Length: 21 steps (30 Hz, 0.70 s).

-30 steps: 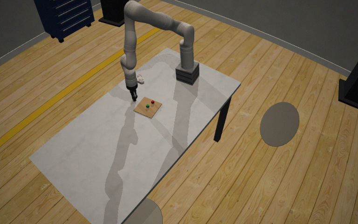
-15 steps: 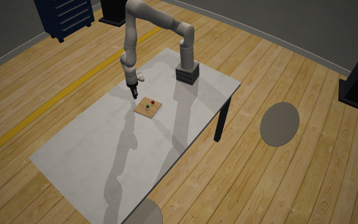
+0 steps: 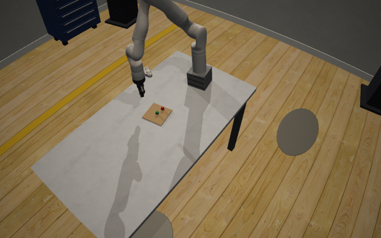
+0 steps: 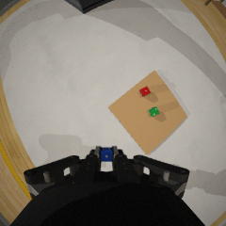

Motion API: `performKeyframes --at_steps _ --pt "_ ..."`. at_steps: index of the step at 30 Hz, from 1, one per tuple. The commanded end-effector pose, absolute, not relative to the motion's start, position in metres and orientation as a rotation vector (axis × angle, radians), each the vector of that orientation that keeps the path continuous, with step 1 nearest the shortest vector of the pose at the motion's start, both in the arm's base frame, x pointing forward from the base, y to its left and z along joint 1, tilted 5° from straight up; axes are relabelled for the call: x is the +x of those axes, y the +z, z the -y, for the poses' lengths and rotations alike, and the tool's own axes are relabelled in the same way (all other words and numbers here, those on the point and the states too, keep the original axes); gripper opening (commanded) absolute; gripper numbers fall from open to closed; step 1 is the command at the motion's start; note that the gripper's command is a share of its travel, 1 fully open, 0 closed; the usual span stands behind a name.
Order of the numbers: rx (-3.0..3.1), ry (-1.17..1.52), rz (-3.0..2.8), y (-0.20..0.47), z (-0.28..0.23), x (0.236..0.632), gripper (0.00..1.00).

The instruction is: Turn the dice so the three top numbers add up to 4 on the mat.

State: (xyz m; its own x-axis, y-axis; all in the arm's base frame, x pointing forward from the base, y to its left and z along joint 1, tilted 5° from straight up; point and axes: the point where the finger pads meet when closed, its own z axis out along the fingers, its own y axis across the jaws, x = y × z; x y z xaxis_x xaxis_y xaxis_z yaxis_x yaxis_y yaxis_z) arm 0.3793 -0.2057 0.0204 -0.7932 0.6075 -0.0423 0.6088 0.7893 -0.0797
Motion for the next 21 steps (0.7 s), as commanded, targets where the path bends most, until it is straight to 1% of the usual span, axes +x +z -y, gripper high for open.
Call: performKeyframes --at_steps 1,11,15,16,18,21 --pt "0.996 -0.138 -2.941 0.029 0.206 0.385 0.11" --pt "0.96 -0.138 -2.955 0.029 0.2 0.389 0.11" --pt "0.582 -0.142 -3.064 0.026 0.138 0.424 0.11" --pt "0.56 -0.142 -3.069 0.025 0.135 0.426 0.11" --pt "0.391 -0.145 -3.099 0.024 0.106 0.438 0.11" --pt "0.353 -0.146 -3.104 0.024 0.099 0.441 0.11"
